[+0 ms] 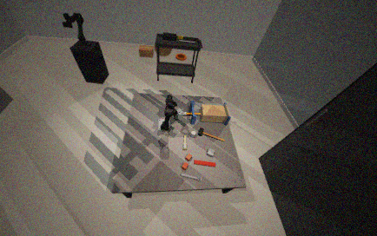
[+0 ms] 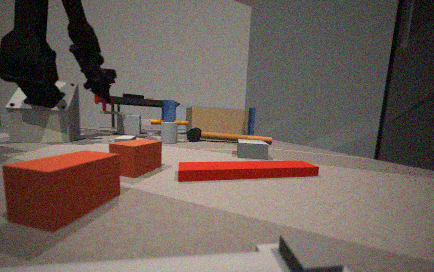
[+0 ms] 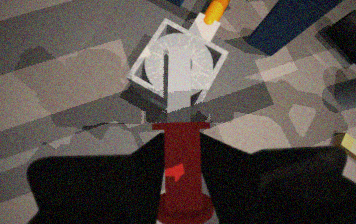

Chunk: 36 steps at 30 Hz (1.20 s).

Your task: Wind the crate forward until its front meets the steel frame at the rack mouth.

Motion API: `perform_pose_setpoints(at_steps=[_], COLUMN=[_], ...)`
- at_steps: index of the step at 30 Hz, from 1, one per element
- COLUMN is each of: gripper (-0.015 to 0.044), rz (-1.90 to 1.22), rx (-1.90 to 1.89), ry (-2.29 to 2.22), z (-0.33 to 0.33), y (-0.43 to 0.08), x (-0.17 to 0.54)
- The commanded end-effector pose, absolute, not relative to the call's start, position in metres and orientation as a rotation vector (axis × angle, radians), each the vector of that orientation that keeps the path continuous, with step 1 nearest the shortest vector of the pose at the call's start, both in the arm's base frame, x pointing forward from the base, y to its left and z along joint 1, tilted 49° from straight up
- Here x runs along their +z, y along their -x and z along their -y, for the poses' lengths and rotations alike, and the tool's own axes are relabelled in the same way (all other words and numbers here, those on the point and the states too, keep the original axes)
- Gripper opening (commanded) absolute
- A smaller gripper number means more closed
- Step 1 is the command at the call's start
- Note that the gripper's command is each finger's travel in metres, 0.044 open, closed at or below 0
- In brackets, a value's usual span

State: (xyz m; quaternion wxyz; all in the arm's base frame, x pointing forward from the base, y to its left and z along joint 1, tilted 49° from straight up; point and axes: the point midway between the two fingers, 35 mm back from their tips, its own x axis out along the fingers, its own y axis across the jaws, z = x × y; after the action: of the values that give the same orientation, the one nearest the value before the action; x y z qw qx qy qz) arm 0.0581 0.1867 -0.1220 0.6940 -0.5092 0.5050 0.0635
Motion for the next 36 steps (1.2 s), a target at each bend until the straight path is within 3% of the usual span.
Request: perform_pose_setpoints(at_steps=[1, 36], gripper=[0.0, 0.0], rz=[-1.125, -1.123], rx=[0.137, 0.134], ry=[1.147, 1.148], z=[-0.183, -0.169], y=[-0.059, -0.084], x=[-0.124, -0.103])
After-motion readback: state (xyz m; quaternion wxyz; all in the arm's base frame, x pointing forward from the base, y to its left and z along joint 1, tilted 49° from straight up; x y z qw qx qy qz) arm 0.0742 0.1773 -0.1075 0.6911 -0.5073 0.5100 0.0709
